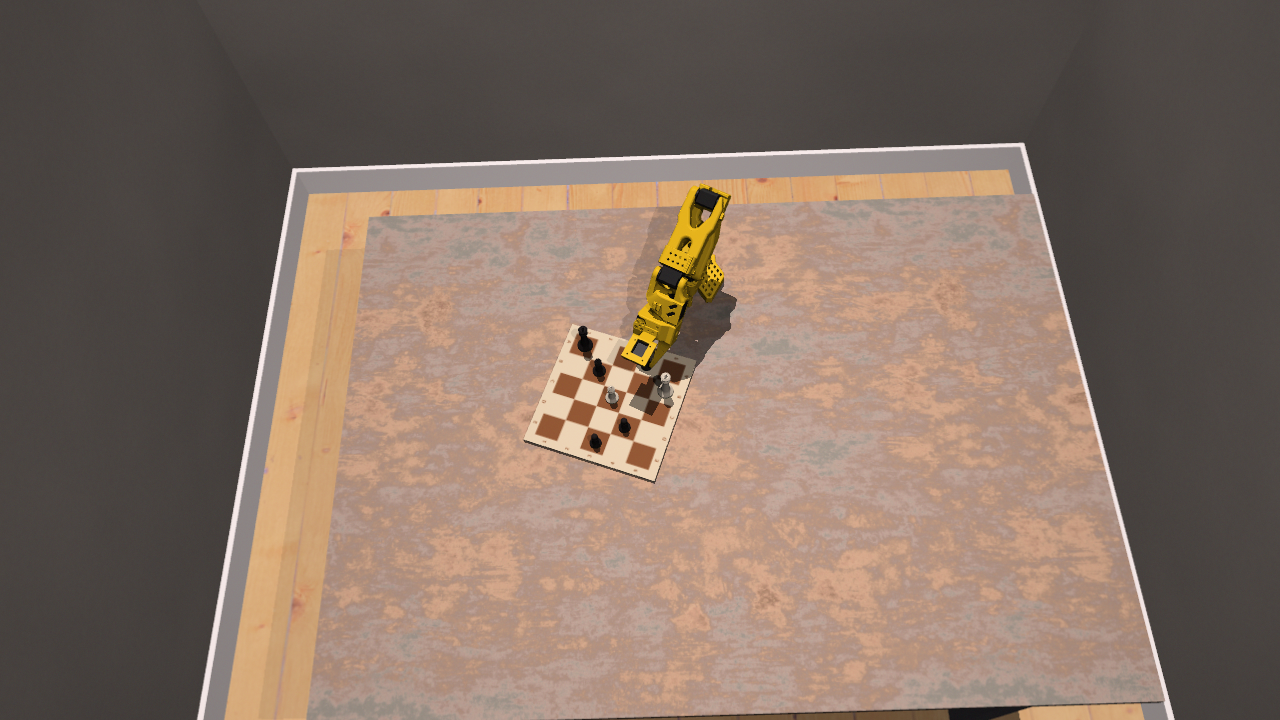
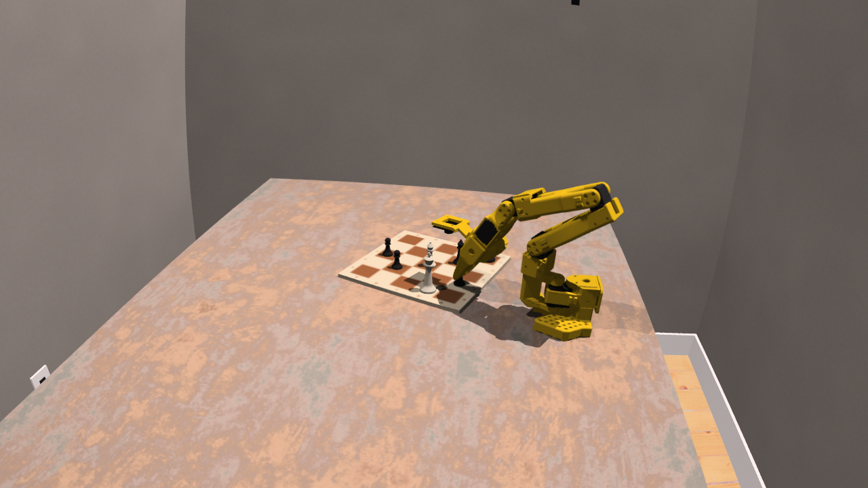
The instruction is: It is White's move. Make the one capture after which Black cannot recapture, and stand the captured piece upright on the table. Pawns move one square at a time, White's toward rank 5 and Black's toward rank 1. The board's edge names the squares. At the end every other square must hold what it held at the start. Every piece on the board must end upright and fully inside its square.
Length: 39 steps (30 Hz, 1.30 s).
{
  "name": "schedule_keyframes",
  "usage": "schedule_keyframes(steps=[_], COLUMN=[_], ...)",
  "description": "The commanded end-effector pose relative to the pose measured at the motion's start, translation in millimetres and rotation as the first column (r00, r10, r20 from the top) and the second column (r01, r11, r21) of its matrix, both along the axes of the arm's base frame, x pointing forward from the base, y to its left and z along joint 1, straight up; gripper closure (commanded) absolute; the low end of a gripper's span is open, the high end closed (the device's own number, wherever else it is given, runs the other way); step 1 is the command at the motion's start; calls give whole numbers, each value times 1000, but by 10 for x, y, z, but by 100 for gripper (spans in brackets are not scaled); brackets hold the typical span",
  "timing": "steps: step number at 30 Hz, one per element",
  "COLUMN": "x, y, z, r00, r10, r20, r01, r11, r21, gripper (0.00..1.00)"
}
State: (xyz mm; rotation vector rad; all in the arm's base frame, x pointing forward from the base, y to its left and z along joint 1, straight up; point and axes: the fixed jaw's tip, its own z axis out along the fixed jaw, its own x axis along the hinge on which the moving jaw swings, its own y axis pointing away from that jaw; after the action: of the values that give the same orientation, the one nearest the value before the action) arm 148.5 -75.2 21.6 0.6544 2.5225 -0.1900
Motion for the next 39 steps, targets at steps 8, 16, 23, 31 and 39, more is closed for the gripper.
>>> schedule_keyframes(steps=[8,16,23,31,39], x=[-24,-24,-24,-24,-24], y=[-10,-10,-10,-10,-10], z=[-17,-17,-17,-17,-17], r00=[1000,1000,1000,1000,1000], r10=[-12,-12,-12,-12,-12], r20=[-6,-6,-6,-6,-6], r01=[12,12,12,12,12], r11=[1000,1000,1000,1000,1000], r21=[4,4,4,4,4], gripper=[91,92,96,99,100])
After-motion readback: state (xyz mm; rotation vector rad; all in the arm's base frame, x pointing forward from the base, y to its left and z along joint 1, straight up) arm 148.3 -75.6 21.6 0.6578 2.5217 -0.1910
